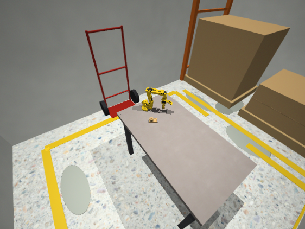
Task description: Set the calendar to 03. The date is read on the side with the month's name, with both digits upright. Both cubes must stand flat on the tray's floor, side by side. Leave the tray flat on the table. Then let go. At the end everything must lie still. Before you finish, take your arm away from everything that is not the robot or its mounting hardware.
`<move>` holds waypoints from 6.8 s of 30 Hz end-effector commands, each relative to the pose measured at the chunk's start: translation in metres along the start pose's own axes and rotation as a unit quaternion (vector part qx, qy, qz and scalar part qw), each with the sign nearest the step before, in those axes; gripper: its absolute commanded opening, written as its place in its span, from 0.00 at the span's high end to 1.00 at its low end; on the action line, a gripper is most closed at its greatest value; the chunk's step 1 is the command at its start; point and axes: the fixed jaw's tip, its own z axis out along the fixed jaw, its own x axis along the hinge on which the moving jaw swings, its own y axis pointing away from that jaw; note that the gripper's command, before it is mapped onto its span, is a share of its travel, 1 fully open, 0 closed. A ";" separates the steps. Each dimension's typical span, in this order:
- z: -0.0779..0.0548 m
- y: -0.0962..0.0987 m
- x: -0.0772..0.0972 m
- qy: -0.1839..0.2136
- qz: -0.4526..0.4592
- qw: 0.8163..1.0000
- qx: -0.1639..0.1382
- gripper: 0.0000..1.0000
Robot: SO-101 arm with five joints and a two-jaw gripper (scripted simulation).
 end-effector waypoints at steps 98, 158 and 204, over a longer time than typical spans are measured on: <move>0.023 0.002 -0.007 -0.032 0.002 0.999 -0.002 1.00; 0.038 0.002 -0.007 -0.032 0.002 0.999 -0.002 1.00; 0.038 0.002 -0.007 -0.032 0.002 0.999 -0.002 0.70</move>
